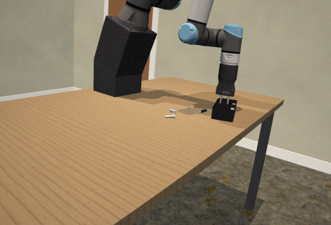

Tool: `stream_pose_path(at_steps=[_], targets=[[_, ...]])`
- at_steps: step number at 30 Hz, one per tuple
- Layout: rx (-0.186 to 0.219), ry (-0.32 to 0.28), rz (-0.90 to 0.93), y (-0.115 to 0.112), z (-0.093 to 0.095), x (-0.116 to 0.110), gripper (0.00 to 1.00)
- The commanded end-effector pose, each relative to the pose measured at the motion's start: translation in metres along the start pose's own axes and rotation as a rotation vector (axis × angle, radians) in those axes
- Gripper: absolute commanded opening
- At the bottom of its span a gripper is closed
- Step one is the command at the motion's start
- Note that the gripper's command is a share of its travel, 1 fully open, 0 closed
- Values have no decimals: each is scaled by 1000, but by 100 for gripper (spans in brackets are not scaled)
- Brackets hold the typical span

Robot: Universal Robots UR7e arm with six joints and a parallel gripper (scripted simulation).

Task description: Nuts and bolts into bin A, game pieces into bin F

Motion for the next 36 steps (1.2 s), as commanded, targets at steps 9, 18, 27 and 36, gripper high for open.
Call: stream_pose_path(at_steps=[9, 18, 27, 36], targets=[[-5, -1, -1, 2, -1, 0, 65], [-5, -1, -1, 2, -1, 0, 65], [-3, -1, -1, 1, -6, 1, 65], [-3, -1, -1, 1, -15, 1, 65]])
Point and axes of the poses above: the point where the finger pads meet when closed, its own z axis out along the fingers, its own y axis across the jaws, x = y × z, the point moved 5 cm from there along -z, back along the fingers, and after that the axes turned 6 degrees about z, right-handed, at the moved point
